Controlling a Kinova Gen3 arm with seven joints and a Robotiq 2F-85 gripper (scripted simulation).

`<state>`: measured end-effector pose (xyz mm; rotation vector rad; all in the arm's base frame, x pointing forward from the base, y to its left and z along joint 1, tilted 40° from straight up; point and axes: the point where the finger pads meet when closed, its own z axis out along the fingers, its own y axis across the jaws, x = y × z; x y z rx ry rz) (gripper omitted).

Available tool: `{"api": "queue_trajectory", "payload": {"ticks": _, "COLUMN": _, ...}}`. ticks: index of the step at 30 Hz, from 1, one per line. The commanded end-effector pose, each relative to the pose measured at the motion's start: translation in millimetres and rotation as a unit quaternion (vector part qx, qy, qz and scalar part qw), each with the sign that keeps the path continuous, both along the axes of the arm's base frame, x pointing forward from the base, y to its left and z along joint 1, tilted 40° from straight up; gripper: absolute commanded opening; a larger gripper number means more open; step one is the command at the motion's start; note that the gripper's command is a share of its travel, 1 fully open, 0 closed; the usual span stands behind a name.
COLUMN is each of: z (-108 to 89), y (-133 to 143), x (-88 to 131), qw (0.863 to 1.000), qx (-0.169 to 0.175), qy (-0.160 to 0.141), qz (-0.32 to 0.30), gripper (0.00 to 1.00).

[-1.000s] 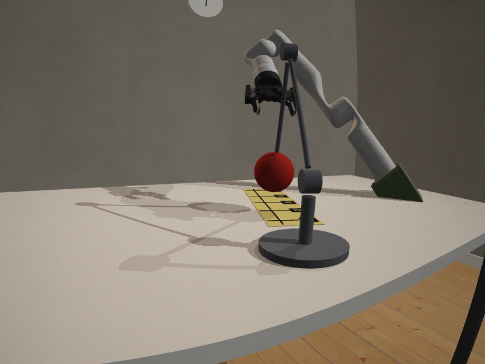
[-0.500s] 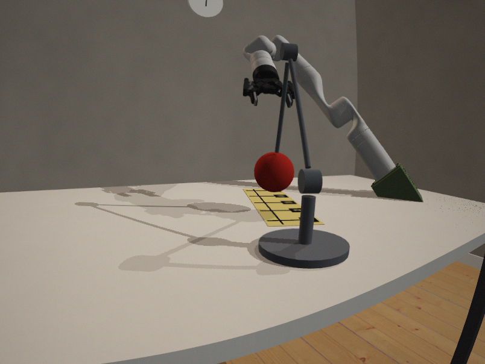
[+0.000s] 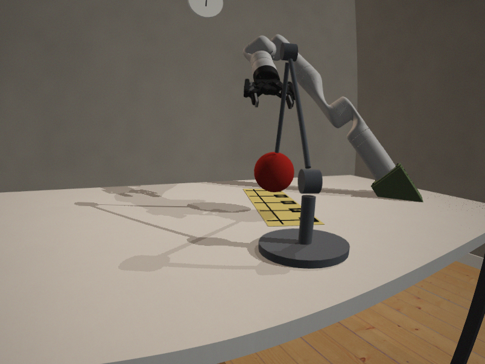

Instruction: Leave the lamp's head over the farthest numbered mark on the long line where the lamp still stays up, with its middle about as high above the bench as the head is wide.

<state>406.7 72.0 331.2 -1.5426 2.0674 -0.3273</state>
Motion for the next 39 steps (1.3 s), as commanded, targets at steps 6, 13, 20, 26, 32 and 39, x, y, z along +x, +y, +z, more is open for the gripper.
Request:
{"api": "queue_trajectory", "payload": {"ticks": 6, "z": 0.6, "y": 0, "x": 0, "qw": 1.0, "qx": 0.0, "qy": -0.001, "qz": 0.0, "gripper": 1.0}}
{"api": "queue_trajectory", "payload": {"ticks": 13, "z": 0.9, "y": 0, "x": 0, "qw": 1.0, "qx": 0.001, "qy": -0.001, "qz": 0.0, "gripper": 1.0}}
{"api": "queue_trajectory", "payload": {"ticks": 20, "z": 0.9, "y": 0, "x": 0, "qw": 1.0, "qx": 0.001, "qy": -0.001, "qz": 0.0, "gripper": 1.0}}
{"api": "queue_trajectory", "payload": {"ticks": 26, "z": 0.8, "y": 0, "x": 0, "qw": 1.0, "qx": 0.001, "qy": -0.001, "qz": 0.0, "gripper": 1.0}}
{"api": "queue_trajectory", "payload": {"ticks": 32, "z": 2.4, "y": 4, "x": 1, "qw": 1.0, "qx": -0.007, "qy": 0.001, "qz": -0.006, "gripper": 1.0}}
{"api": "queue_trajectory", "payload": {"ticks": 39, "z": 8.0, "y": 16, "x": 5, "qw": 0.999, "qx": -0.035, "qy": 0.006, "qz": -0.028, "gripper": 1.0}}
